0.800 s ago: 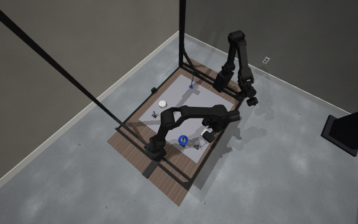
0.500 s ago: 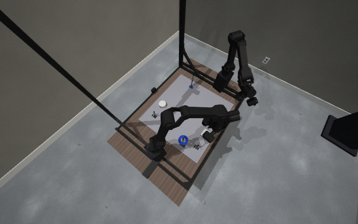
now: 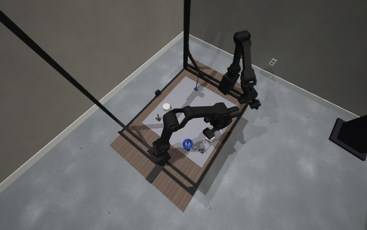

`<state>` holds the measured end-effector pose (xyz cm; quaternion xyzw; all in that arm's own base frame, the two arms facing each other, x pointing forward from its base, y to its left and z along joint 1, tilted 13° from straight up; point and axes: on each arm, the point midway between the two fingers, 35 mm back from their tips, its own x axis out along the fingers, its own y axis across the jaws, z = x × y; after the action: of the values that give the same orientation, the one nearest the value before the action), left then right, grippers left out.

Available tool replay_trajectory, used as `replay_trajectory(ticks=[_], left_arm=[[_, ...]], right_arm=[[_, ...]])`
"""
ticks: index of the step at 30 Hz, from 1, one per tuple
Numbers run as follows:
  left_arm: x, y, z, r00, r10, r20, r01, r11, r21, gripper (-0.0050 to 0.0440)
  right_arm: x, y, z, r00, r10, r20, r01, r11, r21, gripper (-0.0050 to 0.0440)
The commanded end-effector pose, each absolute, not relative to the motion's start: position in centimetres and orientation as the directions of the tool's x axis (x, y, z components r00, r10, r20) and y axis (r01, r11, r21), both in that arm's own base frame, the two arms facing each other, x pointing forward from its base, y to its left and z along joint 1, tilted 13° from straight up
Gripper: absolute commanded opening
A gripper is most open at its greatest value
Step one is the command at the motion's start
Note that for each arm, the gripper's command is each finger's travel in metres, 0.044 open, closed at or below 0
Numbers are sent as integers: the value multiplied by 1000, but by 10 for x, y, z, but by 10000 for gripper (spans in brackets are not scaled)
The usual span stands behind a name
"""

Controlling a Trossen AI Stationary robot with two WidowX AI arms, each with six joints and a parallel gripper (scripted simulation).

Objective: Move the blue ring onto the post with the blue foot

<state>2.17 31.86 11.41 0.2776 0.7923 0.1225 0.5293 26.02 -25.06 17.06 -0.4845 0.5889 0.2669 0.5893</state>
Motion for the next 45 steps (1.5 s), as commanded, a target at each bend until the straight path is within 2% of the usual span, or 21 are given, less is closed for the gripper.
replay_trajectory(ticks=[1,8,10,13,25,27,37,45], left_arm=[[58,309,121,-178,620,-764,273,777,567,400],[110,288,132,-2,661,-751,180,739,650,400],[110,288,132,-2,661,-751,180,739,650,400],[137,272,138,102,665,-740,120,730,673,400],[206,208,156,405,594,-695,-43,771,635,400],[206,208,156,405,594,-695,-43,771,635,400],[246,135,172,641,426,-639,-113,875,470,400],[258,92,180,740,298,-603,-102,935,339,400]], right_arm=[[285,-203,158,177,-224,-958,-853,450,-263,400],[308,-131,139,187,-185,-965,-761,594,-261,400],[308,-131,139,187,-185,-965,-761,594,-261,400],[313,-89,128,189,-166,-968,-701,668,-251,400],[294,27,96,188,-124,-974,-486,850,-202,400],[294,27,96,188,-124,-974,-486,850,-202,400],[241,108,67,190,-101,-976,-257,955,-149,400],[203,139,52,196,-93,-976,-96,989,-114,400]])
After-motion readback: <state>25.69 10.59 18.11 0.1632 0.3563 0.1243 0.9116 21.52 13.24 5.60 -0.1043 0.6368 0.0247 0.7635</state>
